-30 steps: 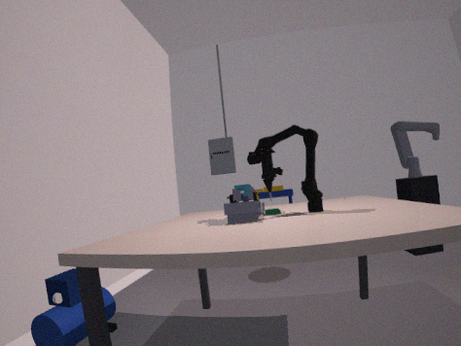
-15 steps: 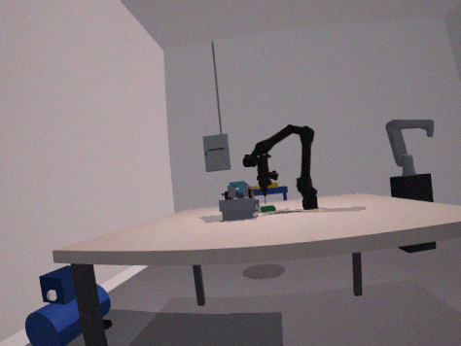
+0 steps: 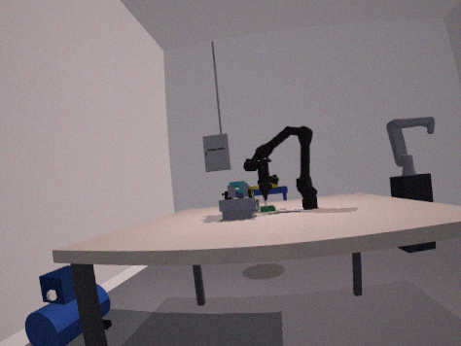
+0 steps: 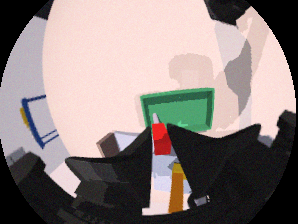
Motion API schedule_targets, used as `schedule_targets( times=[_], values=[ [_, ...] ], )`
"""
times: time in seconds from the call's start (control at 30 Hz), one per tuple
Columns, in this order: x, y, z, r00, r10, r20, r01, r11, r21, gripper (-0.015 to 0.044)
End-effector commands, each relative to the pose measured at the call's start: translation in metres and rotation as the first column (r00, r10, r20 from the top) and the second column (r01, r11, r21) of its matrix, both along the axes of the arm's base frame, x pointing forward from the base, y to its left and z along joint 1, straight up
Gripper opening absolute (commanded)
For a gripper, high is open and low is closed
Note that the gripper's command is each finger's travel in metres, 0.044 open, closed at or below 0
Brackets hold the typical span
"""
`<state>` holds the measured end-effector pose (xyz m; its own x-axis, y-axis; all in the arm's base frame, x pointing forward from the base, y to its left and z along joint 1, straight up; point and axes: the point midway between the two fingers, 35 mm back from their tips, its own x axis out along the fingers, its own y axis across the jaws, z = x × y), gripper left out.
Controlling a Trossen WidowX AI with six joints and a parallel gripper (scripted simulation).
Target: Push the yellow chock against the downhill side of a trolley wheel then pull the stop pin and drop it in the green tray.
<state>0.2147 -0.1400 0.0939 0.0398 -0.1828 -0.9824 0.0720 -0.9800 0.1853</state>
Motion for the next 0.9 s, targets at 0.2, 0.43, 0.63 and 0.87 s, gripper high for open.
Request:
schedule_targets(
  times=[0.2, 0.43, 0.63, 0.87],
  values=[
    [0.000, 0.006, -0.002, 1.000, 0.003, -0.006, -0.003, 1.000, -0.001, 0.0190],
    [0.001, 0.010, -0.003, 1.000, 0.003, -0.006, -0.003, 1.000, -0.001, 0.0190],
    [0.001, 0.013, -0.004, 1.000, 0.003, -0.006, -0.003, 1.000, -0.001, 0.0190],
    [0.001, 0.016, -0.005, 1.000, 0.003, -0.006, -0.003, 1.000, 0.000, 0.0190]
  ],
)
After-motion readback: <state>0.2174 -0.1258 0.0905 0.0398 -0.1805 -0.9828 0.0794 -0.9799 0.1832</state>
